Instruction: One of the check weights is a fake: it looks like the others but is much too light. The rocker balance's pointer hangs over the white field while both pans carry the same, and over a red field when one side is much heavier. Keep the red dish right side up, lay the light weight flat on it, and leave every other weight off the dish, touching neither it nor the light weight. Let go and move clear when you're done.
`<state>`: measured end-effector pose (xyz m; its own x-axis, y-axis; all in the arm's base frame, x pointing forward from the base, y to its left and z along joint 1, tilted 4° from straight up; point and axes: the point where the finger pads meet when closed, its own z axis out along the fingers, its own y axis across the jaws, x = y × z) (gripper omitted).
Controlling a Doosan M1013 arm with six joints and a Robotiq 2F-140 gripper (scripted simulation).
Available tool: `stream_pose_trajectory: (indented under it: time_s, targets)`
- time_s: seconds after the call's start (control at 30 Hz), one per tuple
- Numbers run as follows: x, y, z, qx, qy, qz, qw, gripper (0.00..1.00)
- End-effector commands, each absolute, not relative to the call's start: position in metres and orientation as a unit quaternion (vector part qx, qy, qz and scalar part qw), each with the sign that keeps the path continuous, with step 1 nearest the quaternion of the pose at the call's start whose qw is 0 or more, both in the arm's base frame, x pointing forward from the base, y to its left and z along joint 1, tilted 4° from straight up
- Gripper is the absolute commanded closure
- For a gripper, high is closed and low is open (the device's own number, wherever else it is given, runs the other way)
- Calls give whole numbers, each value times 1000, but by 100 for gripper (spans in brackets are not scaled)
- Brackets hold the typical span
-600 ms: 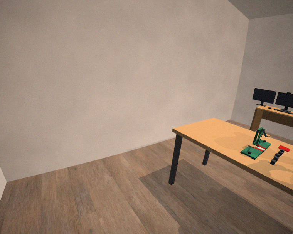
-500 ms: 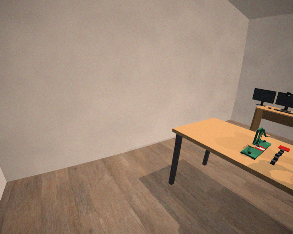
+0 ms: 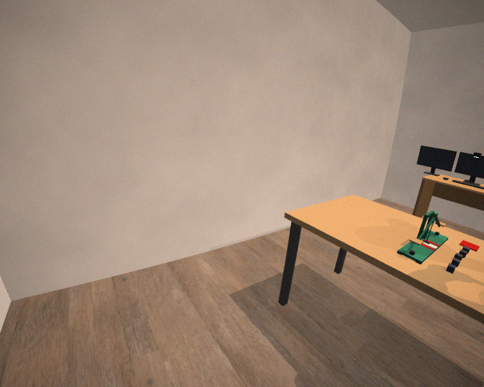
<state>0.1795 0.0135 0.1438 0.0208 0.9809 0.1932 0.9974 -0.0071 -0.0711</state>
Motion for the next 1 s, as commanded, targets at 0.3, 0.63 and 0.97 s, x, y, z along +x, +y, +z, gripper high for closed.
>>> stream_pose_trajectory:
  time_s: [0.3,0.63,0.97]
  targets:
    - [298,19,122,-732,-680,-22,40,0]
    - [386,66,93,-742,-670,-30,2,0]
    - [416,93,79,-744,-667,-37,-10,0]
